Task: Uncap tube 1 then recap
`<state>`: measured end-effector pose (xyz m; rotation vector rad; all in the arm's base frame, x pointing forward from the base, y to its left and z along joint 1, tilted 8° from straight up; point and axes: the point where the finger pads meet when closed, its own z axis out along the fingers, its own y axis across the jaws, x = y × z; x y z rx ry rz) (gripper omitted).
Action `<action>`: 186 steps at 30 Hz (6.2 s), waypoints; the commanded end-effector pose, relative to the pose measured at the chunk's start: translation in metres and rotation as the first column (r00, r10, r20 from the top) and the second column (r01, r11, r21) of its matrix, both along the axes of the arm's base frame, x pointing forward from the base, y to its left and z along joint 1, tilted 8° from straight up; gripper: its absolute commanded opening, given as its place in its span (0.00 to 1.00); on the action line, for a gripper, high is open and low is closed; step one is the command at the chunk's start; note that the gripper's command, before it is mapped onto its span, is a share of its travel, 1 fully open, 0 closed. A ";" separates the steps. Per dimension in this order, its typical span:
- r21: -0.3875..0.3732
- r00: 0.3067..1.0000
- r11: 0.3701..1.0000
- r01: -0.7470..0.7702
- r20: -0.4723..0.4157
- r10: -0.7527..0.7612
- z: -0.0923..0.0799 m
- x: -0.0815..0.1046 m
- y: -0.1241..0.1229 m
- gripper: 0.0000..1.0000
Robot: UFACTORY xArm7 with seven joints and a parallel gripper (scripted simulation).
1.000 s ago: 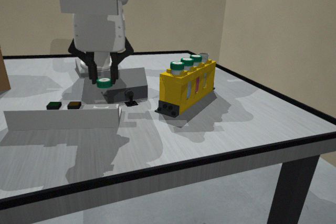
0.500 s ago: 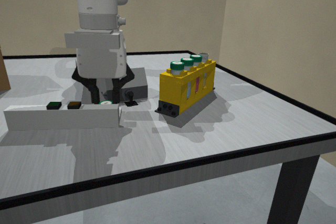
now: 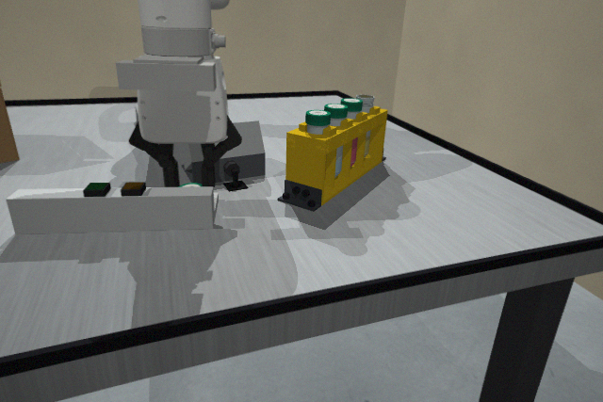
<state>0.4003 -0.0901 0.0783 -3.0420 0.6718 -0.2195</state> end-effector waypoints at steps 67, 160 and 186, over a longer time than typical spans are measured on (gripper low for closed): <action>-0.001 1.000 1.000 0.000 0.003 0.000 0.040 -0.006 0.000 0.46; 0.142 0.362 0.349 0.926 -0.079 -0.929 0.035 -0.141 0.110 0.00; 0.142 0.362 0.349 0.926 -0.079 -0.929 0.028 -0.140 0.110 0.00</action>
